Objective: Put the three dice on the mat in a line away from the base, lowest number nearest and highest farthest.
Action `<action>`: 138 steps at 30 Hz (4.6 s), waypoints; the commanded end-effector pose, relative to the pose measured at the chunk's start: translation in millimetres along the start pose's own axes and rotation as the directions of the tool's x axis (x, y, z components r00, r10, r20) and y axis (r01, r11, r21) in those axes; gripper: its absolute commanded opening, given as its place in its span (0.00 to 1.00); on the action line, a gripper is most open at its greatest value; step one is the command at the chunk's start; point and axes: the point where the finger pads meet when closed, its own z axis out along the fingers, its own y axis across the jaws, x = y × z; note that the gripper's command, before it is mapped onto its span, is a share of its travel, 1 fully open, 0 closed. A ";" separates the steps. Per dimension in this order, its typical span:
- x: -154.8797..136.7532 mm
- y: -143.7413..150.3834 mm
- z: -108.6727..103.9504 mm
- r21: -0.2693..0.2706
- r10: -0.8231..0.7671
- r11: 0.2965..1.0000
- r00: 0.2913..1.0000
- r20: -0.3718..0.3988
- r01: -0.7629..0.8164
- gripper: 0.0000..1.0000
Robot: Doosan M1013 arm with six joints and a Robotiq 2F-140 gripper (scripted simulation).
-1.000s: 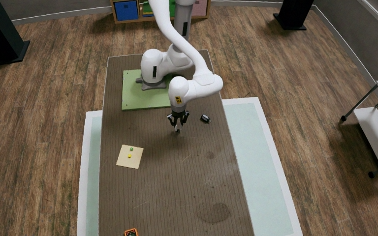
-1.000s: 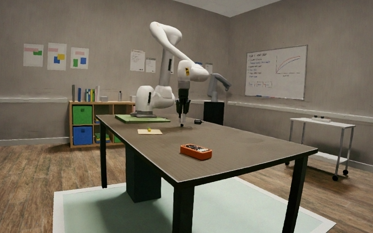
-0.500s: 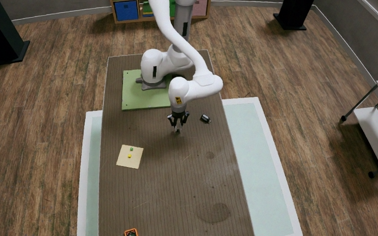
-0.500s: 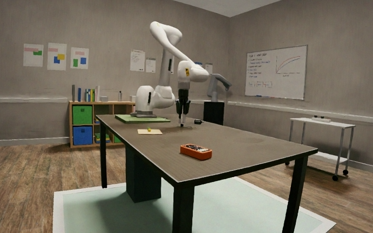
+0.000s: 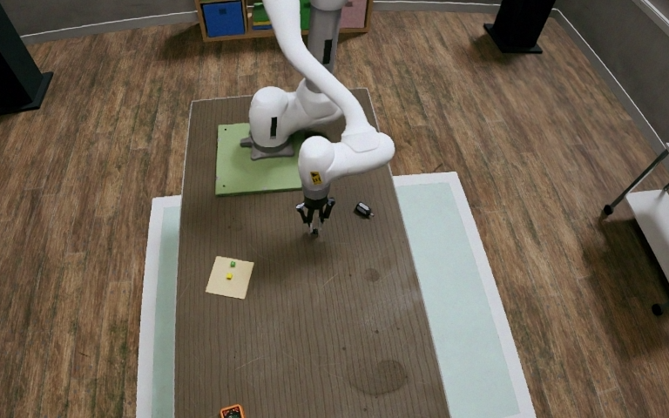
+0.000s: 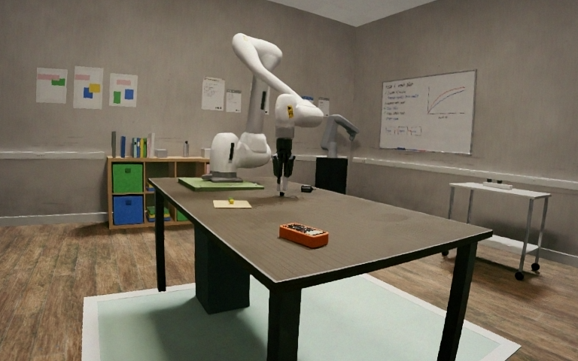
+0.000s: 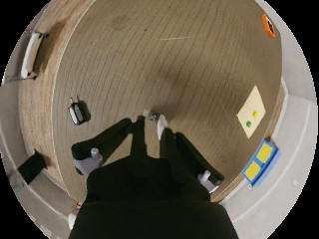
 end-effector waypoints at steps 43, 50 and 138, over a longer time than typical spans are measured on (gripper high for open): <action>0.4 -0.1 18.9 0.000 0.000 1.000 1.000 -0.001 0.000 0.27; 0.4 -0.1 21.5 0.000 0.000 1.000 1.000 -0.001 0.000 0.27; 0.4 -0.1 -61.0 0.000 0.000 1.000 1.000 -0.001 0.000 0.16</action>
